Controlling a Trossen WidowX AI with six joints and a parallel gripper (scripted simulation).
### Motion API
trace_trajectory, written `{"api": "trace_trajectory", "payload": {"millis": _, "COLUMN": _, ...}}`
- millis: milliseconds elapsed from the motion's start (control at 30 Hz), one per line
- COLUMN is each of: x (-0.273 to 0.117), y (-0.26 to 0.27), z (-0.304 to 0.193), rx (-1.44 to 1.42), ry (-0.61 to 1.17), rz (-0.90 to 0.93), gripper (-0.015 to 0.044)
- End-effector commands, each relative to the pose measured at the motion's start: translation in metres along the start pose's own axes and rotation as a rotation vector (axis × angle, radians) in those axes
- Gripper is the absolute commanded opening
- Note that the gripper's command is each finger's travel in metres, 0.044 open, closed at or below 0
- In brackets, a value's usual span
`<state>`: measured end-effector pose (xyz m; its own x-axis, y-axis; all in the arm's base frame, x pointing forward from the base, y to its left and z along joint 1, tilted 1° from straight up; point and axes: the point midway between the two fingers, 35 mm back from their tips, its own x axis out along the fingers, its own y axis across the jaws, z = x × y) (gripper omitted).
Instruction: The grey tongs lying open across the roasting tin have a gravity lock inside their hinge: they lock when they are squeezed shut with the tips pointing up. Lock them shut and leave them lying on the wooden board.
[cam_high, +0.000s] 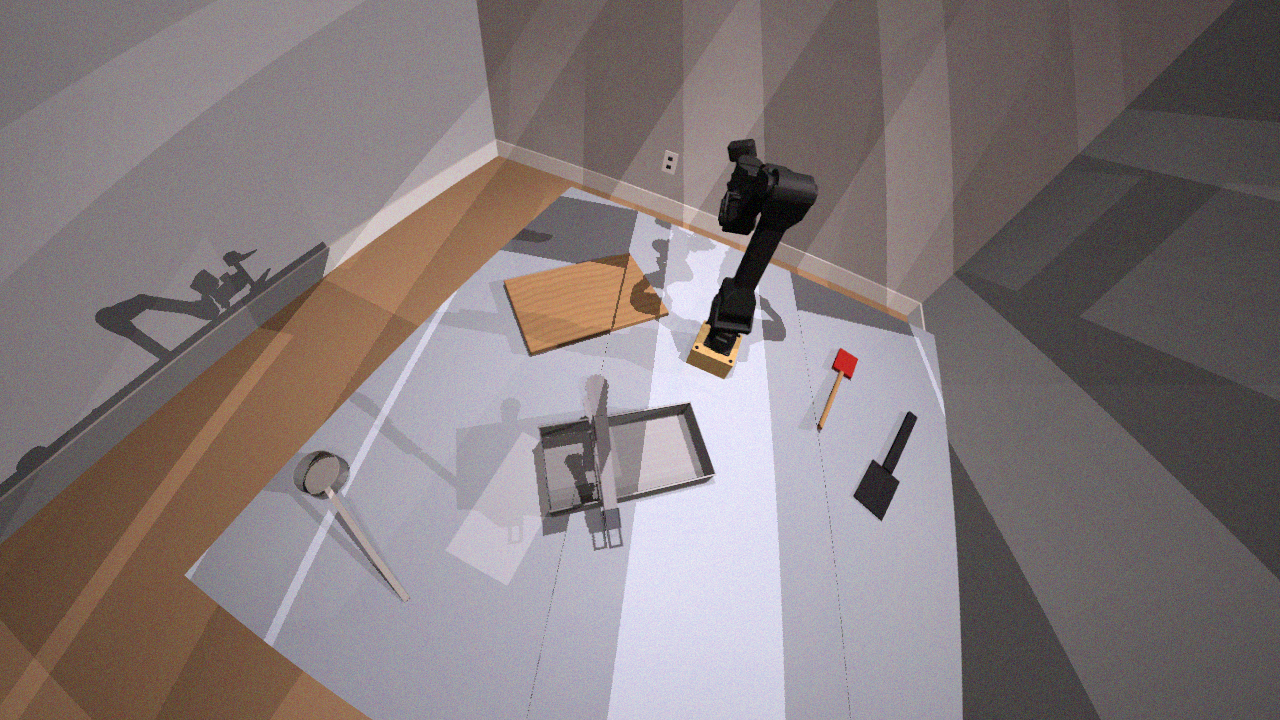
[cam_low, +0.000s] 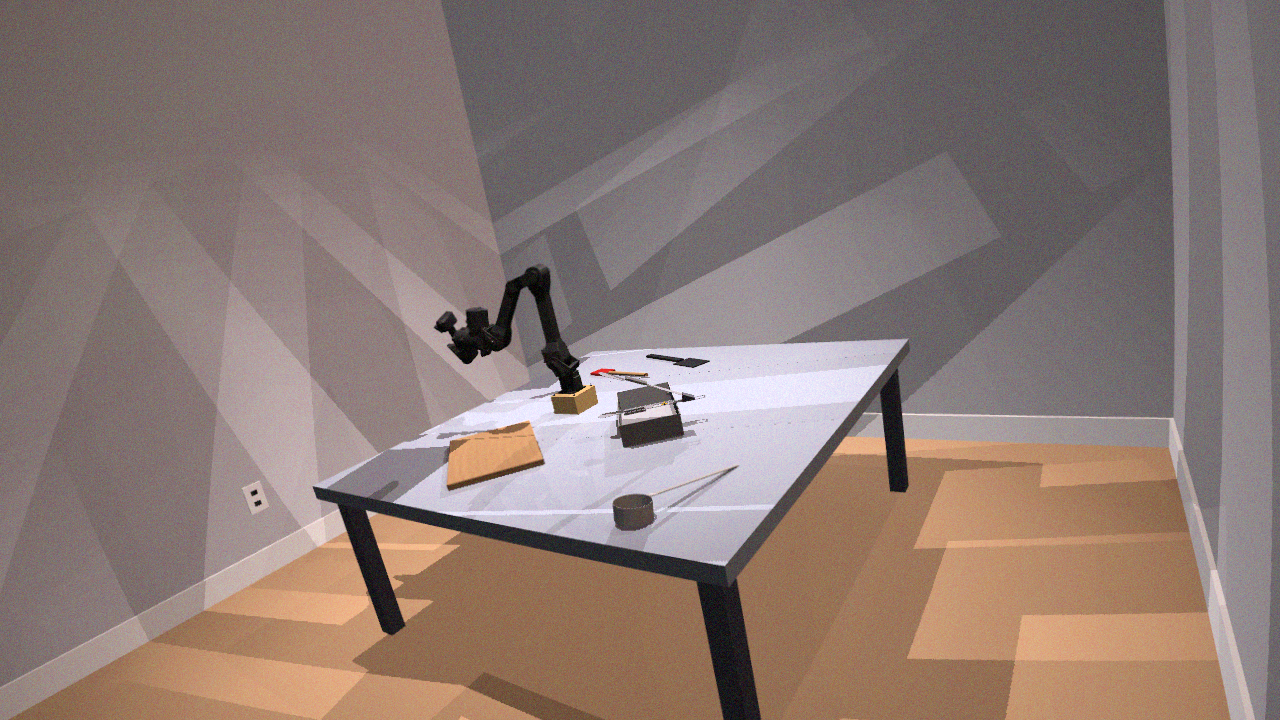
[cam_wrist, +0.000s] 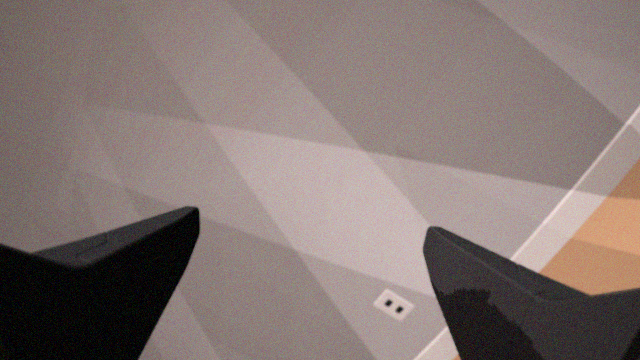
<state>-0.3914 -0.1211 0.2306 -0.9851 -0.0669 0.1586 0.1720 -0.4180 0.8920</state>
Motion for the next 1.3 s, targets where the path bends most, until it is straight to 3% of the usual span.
{"api": "trace_trajectory", "payload": {"millis": 0, "x": 0.000, "y": 0.000, "z": 0.000, "rx": 0.000, "ry": 0.000, "rz": 0.000, "gripper": 0.0426}}
{"api": "trace_trajectory", "payload": {"millis": 200, "x": -0.008, "y": 0.011, "z": -0.023, "rx": -0.017, "ry": 0.063, "rz": 0.011, "gripper": 0.0269}}
{"api": "trace_trajectory", "payload": {"millis": 433, "x": -0.027, "y": 0.039, "z": -0.093, "rx": -0.138, "ry": 0.274, "rz": 0.047, "gripper": 0.0085}}
{"api": "trace_trajectory", "payload": {"millis": 733, "x": -0.099, "y": 0.086, "z": -0.214, "rx": -0.411, "ry": 0.662, "rz": 0.182, "gripper": -0.0150}}
{"api": "trace_trajectory", "payload": {"millis": 967, "x": -0.194, "y": 0.121, "z": -0.285, "rx": -0.618, "ry": 0.950, "rz": 0.364, "gripper": -0.0150}}
{"api": "trace_trajectory", "payload": {"millis": 1267, "x": -0.335, "y": 0.149, "z": -0.328, "rx": -0.885, "ry": 1.250, "rz": 0.674, "gripper": -0.0150}}
